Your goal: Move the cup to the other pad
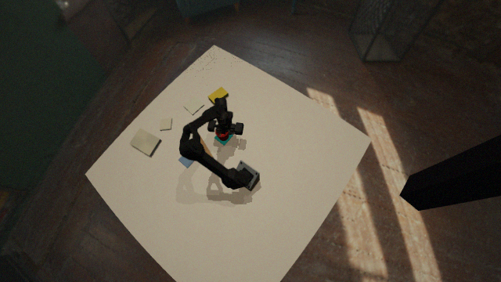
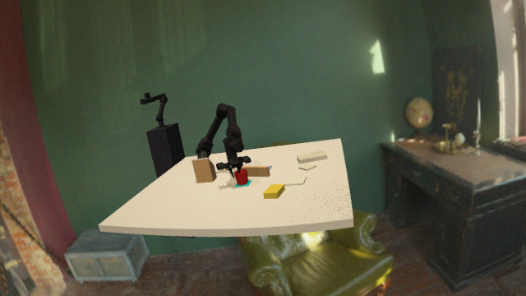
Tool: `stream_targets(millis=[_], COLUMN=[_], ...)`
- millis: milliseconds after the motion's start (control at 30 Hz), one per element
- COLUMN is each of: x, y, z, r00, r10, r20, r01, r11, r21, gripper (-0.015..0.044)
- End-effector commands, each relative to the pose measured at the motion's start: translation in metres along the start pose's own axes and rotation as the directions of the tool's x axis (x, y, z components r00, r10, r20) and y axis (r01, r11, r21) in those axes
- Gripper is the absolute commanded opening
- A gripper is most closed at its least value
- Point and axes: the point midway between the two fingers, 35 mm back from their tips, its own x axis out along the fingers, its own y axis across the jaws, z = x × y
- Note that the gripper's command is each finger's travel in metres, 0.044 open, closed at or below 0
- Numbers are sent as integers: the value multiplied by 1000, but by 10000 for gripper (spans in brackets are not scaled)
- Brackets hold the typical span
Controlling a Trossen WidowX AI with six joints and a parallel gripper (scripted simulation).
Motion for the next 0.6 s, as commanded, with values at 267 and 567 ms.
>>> stream_targets(millis=[267, 567], x=[-20, -36], y=[1, 0], z=[2, 2], r00=[1000, 1000], r10=[-2, -2], r20=[1, -1], r01=[2, 2], r11=[1000, 1000], r21=[-3, 0], gripper=[128, 128])
